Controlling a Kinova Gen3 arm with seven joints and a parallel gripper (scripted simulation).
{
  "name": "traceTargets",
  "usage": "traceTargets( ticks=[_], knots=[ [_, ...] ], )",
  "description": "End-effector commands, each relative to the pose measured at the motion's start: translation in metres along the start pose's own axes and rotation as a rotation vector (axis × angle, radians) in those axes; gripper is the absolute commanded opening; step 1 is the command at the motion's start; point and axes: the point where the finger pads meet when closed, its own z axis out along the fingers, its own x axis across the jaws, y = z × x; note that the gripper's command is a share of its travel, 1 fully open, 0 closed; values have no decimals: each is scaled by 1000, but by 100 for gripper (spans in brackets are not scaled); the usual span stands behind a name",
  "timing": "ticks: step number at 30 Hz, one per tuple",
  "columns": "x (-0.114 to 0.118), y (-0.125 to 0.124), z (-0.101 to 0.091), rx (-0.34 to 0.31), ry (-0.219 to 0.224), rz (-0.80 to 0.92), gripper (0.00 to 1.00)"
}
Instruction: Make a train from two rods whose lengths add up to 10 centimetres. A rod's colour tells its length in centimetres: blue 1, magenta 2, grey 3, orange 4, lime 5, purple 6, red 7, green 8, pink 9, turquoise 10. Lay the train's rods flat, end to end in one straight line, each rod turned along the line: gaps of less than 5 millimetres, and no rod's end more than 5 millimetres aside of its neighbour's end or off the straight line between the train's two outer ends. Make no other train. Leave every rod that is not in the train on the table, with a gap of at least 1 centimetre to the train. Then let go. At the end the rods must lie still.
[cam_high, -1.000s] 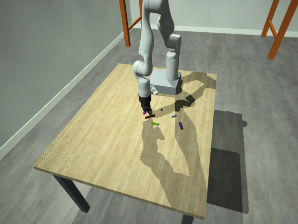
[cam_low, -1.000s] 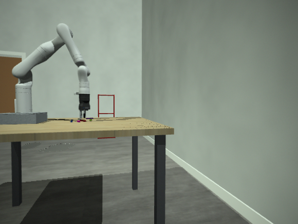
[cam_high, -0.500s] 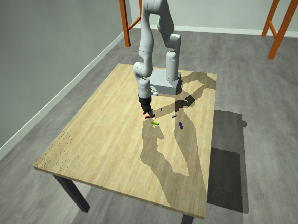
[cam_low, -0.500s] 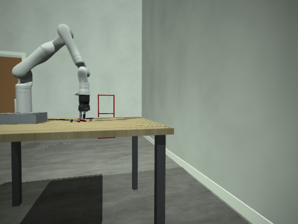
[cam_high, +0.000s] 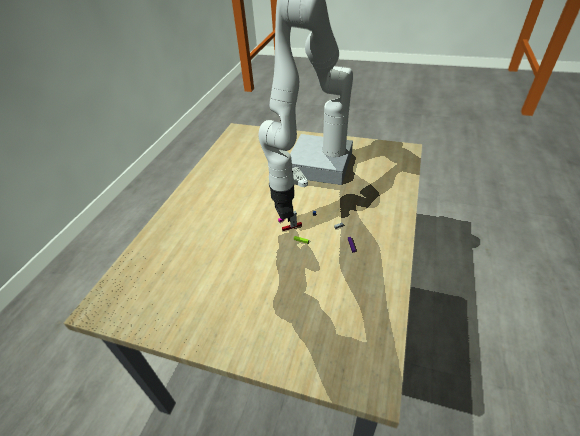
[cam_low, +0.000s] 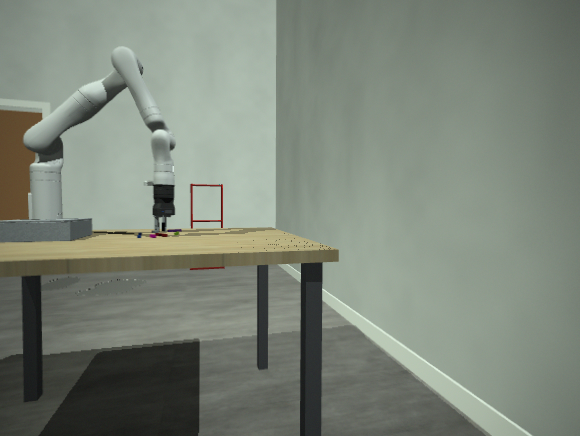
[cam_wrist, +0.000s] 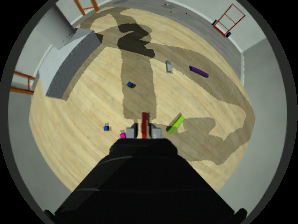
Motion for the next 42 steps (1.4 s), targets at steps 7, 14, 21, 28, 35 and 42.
traceTargets(
  ticks=[7, 14, 21, 28, 35, 42],
  knots=[
    [0, 1, 1, -3, 4, -7, 54],
    [0, 1, 1, -3, 4, -7, 54],
    [0, 1, 1, -3, 4, -7, 54],
    [3, 3, 0, -2, 5, -8, 54],
    [3, 3, 0, 0, 3, -7, 54],
    [3, 3, 0, 0, 3, -7, 54]
  ],
)
